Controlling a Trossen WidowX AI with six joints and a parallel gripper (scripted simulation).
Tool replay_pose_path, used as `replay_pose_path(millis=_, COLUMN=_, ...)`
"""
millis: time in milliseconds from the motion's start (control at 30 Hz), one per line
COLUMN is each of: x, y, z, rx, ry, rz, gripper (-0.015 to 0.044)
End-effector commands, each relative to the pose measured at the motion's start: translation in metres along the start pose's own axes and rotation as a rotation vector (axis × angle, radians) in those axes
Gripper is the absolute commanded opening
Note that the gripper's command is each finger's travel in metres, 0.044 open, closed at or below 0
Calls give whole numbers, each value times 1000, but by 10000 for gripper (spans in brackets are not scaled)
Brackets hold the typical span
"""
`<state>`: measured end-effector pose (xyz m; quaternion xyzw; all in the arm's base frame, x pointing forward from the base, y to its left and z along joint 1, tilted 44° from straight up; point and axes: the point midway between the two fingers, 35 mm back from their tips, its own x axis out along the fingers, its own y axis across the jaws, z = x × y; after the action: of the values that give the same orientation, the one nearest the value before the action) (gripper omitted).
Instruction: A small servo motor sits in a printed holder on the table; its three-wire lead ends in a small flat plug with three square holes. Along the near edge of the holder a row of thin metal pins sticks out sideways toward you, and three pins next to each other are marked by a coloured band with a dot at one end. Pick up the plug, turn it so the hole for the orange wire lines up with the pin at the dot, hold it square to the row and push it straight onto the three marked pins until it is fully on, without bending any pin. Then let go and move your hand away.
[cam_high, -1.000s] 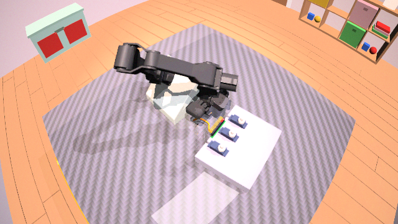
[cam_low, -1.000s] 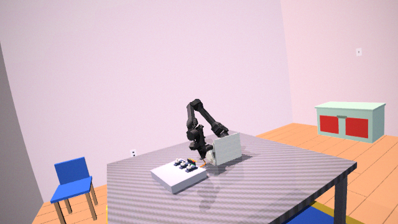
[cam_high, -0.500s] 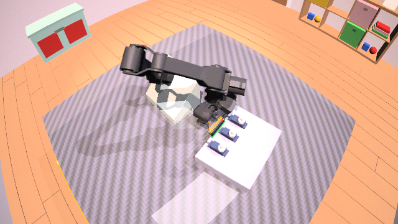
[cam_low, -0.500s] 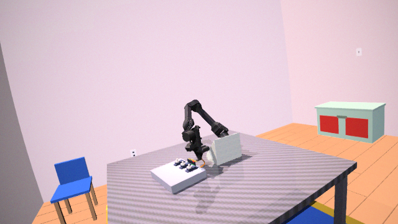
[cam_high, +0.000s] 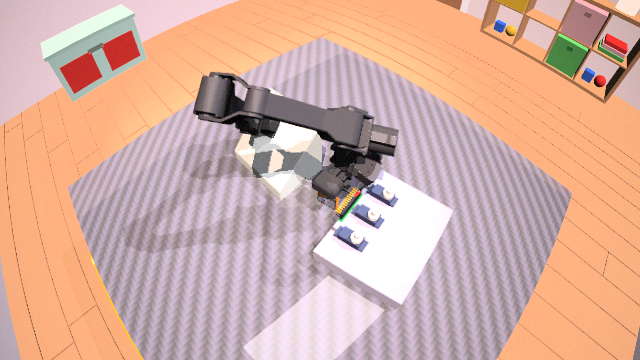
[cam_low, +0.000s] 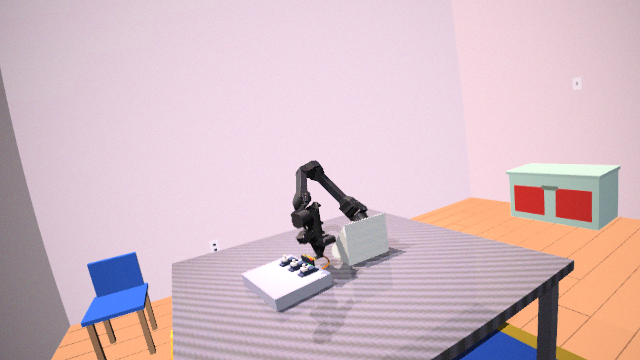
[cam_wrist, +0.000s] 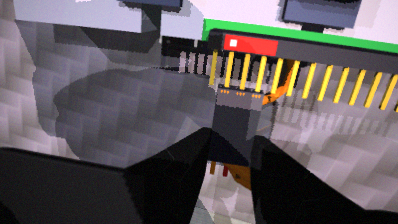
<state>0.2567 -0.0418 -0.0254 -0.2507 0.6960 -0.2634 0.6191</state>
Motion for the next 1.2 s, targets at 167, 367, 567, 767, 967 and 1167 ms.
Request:
replay_pose_path(millis=167, x=-1, y=0, z=8, rx=-1, ry=-4, rz=-2, gripper=0)
replay_pose_path(millis=367, x=-1, y=1, z=12, rx=-1, ry=-4, rz=-2, gripper=0)
replay_pose_path(millis=567, x=-1, y=2, z=16, rx=0, ry=-4, rz=-2, gripper=0)
replay_pose_path(millis=767, x=-1, y=2, z=19, rx=0, ry=-5, rz=-2, gripper=0)
replay_pose_path(millis=967, x=-1, y=1, z=19, rx=0, ry=-5, rz=-2, gripper=26)
replay_pose_path(millis=1167, x=2, y=0, z=14, rx=0, ry=-4, rz=-3, gripper=184)
